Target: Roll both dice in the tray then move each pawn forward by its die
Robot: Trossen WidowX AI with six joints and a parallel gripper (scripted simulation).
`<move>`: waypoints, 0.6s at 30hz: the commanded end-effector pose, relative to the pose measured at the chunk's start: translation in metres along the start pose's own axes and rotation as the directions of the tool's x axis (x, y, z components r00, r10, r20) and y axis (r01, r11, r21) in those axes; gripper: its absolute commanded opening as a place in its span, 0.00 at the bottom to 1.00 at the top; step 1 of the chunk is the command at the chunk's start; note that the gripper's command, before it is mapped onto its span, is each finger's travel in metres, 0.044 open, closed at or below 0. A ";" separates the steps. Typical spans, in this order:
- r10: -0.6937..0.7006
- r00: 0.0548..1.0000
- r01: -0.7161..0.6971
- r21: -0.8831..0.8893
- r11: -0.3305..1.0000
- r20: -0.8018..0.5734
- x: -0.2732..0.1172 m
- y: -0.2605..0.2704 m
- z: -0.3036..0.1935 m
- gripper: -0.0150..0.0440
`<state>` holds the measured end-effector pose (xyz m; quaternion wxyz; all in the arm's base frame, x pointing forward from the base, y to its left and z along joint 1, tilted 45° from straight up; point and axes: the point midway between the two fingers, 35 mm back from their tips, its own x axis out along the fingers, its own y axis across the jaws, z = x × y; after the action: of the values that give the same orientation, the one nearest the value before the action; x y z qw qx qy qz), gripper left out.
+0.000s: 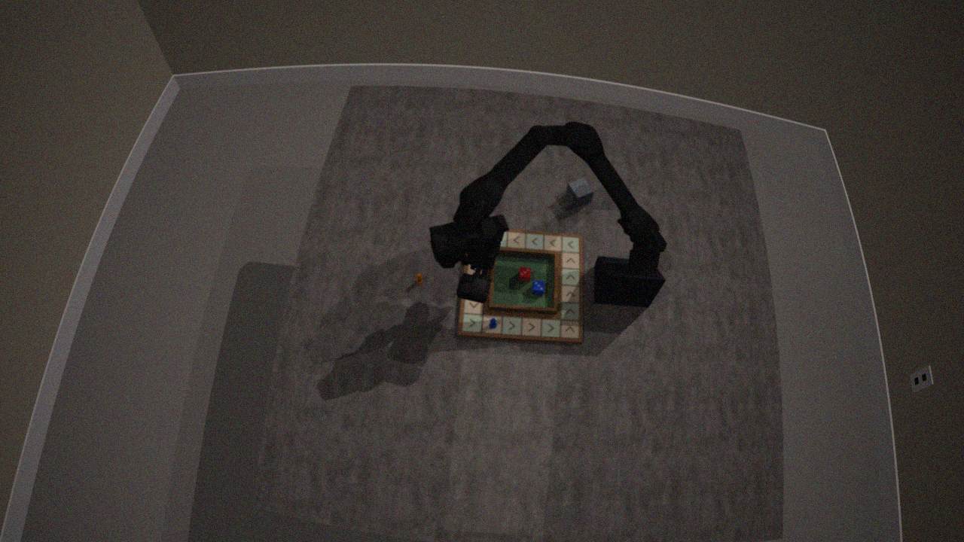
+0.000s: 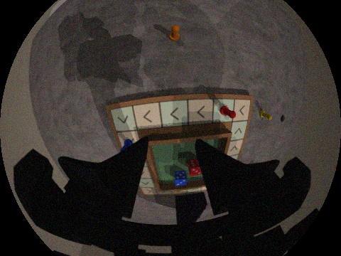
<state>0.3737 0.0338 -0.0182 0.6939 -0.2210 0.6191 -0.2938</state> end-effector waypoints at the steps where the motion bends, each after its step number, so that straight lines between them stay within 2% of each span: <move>1: -0.007 1.000 0.003 -0.359 0.933 -0.010 0.001 0.058 -0.037 0.59; 4: -0.014 1.000 0.008 -0.492 0.871 -0.009 0.001 0.078 -0.052 0.59; 18: -0.015 1.000 0.008 -0.491 0.871 -0.009 0.017 0.079 -0.050 0.59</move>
<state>0.3381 0.0861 -0.0859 0.6138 -0.3864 0.6754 -0.1336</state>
